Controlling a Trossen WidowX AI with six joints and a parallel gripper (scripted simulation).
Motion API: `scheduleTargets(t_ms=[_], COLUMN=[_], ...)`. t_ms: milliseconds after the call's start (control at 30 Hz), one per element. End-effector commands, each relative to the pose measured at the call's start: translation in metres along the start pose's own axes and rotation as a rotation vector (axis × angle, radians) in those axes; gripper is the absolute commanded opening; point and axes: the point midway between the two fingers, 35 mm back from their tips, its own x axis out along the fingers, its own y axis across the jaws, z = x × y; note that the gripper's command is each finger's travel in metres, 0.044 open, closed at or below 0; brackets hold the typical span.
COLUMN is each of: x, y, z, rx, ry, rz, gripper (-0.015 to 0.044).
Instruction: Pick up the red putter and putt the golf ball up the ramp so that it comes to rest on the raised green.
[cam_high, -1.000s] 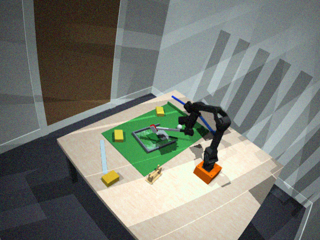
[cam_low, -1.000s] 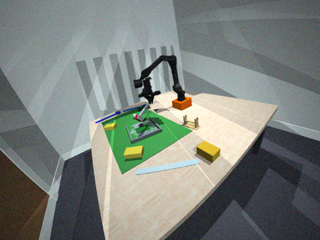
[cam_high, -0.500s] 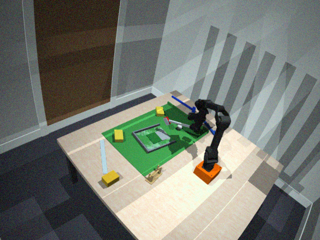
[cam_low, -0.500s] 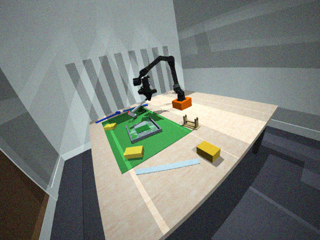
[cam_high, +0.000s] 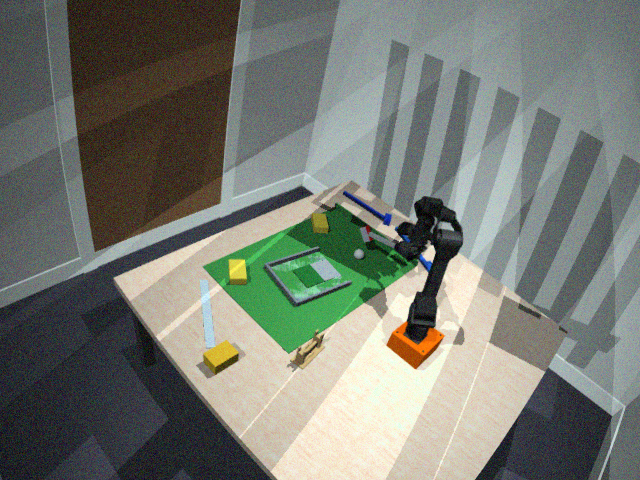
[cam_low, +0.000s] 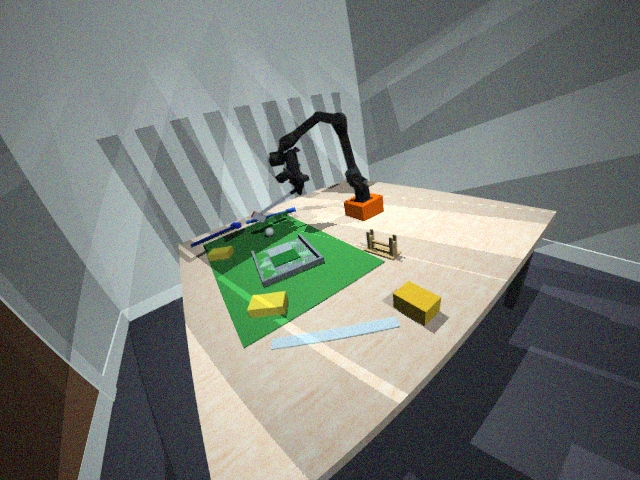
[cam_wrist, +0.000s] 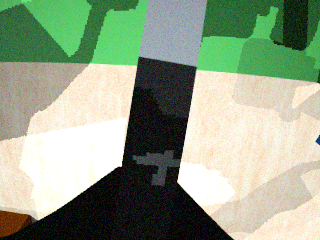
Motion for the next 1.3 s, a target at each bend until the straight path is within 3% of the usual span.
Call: scheduleTargets(t_ms=[0, 467, 1267], x=[-0.005, 0.034, 0.065], y=[-0.014, -0.014, -0.014], z=[-0.007, -0.007, -0.007], rx=[0.069, 0.069, 0.069], ry=[-0.001, -0.001, -0.001], rz=[-0.013, -0.013, -0.013], gripper=[0.0000, 0.0000, 0.0000])
